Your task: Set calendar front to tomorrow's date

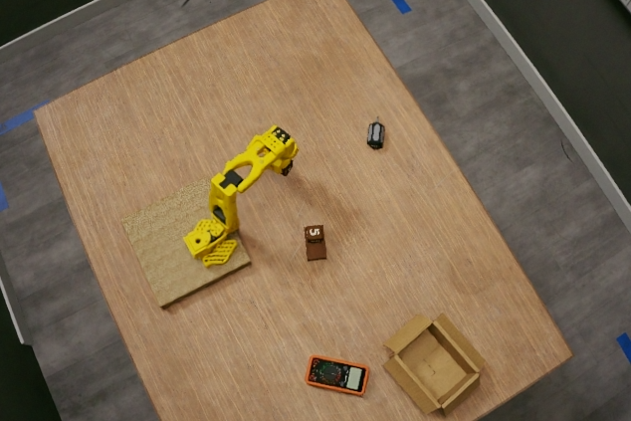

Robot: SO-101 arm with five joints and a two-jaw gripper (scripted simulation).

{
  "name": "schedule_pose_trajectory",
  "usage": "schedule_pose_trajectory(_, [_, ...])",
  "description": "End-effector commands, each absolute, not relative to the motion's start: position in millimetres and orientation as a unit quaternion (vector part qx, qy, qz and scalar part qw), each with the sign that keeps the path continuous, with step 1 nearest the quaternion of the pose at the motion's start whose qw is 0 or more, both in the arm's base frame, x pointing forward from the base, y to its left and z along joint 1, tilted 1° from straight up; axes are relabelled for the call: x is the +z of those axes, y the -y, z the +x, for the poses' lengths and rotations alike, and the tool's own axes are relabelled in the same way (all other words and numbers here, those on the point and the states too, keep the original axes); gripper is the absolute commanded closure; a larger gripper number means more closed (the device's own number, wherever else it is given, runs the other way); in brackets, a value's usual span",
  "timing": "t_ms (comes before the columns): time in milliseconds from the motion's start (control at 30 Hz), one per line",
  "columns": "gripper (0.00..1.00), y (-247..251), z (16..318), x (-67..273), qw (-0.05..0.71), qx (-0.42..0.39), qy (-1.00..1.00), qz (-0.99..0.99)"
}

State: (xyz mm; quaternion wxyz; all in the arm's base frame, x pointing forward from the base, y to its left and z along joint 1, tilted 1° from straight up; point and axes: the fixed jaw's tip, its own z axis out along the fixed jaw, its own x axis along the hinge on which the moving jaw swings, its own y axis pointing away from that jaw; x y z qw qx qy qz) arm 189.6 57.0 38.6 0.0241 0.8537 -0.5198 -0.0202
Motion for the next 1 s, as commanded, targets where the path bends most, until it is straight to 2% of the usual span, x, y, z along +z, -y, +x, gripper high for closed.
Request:
schedule_pose_trajectory(0, [1.0, -56.9, 192.2, 44.6, 0.014, -0.013, 0.519, 0.854])
schedule_pose_trajectory(700, [1.0, -56.9, 192.2, 44.6, 0.014, -0.013, 0.519, 0.854])
schedule_pose_trajectory(733, [1.0, -59.0, 195.8, 54.3, -0.003, 0.003, 0.519, 0.855])
schedule_pose_trajectory(967, [1.0, -59.0, 195.8, 54.3, -0.003, 0.003, 0.519, 0.855])
